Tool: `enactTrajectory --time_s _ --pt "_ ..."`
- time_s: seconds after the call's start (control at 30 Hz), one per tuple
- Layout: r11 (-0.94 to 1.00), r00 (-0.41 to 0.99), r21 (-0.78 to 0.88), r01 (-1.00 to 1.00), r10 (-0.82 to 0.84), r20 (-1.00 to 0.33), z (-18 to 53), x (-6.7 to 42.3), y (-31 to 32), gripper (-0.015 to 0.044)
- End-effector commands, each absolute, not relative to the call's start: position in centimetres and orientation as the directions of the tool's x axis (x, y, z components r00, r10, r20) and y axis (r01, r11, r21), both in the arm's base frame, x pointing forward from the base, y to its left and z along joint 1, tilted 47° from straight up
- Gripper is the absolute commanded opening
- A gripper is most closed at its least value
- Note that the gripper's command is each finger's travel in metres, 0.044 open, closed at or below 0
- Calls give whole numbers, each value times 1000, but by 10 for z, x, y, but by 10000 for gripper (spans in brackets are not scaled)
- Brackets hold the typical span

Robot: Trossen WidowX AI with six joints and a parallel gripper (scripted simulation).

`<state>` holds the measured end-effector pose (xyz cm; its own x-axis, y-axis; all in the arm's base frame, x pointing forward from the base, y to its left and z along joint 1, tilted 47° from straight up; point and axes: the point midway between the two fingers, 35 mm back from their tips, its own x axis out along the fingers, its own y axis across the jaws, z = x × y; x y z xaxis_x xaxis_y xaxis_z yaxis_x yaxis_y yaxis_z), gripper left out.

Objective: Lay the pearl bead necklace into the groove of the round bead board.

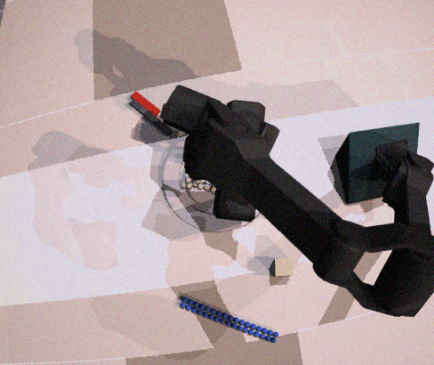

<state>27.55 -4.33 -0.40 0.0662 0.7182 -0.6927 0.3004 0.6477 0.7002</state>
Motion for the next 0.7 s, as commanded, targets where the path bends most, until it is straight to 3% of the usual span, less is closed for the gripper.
enactTrajectory --time_s 0.0,0.67 --pt "698 54 714 -53 716 -696 -14 261 -59 120" --pt "701 57 711 -58 714 -698 -21 263 -52 120"
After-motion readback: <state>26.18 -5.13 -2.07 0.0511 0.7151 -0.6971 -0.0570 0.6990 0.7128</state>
